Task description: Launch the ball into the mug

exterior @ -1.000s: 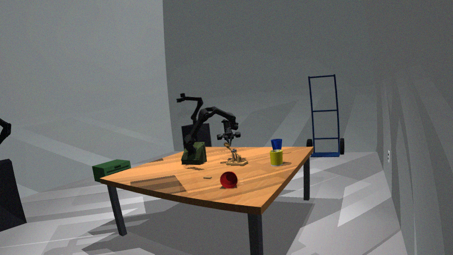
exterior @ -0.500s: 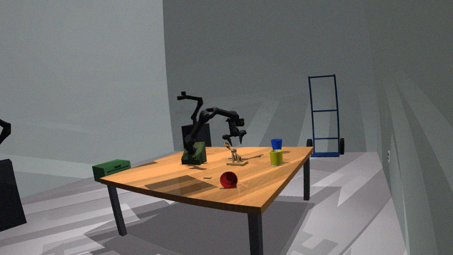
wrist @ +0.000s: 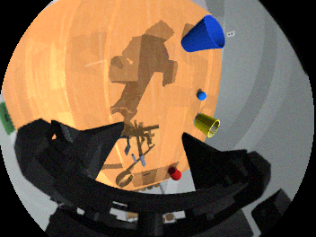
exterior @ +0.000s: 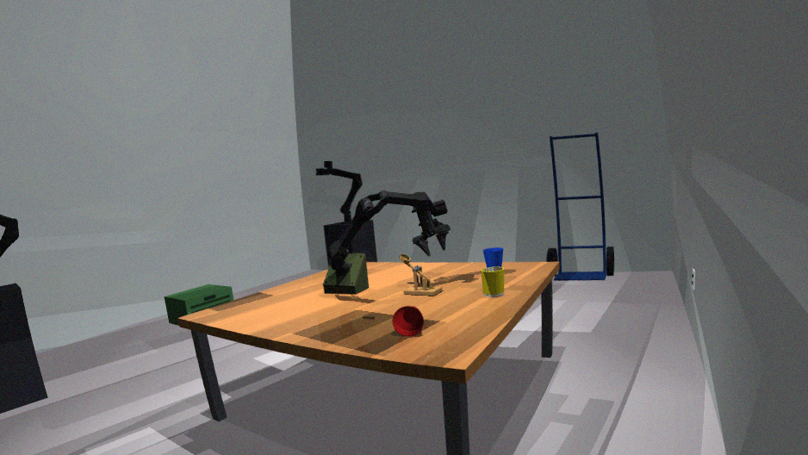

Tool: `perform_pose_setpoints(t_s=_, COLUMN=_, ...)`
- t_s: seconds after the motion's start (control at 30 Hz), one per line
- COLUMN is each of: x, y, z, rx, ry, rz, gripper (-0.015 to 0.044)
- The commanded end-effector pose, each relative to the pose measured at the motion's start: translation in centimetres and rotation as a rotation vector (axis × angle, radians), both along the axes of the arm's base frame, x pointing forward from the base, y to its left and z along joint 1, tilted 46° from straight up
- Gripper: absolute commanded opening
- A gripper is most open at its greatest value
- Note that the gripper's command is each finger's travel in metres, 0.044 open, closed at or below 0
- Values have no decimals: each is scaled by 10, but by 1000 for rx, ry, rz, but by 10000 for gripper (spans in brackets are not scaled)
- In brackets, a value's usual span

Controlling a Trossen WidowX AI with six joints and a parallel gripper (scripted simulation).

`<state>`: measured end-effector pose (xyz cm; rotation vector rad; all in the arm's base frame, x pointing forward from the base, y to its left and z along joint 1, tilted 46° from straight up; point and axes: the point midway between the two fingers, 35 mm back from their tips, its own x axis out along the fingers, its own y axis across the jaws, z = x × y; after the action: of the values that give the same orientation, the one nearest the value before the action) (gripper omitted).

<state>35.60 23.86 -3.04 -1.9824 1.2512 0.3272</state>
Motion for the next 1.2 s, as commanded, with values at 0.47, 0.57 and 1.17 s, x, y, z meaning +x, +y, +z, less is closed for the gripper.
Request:
perform_pose_setpoints(t_s=0.47, x=78, y=32, z=53, rx=439, ry=-368, rz=-201, gripper=440)
perform_pose_setpoints(t_s=0.57, x=92, y=35, z=66, rx=512, ry=-431, rz=-235, gripper=440)
perform_pose_setpoints(t_s=1.17, x=170, y=38, z=154, rx=959, ry=-807, rz=-419, gripper=440)
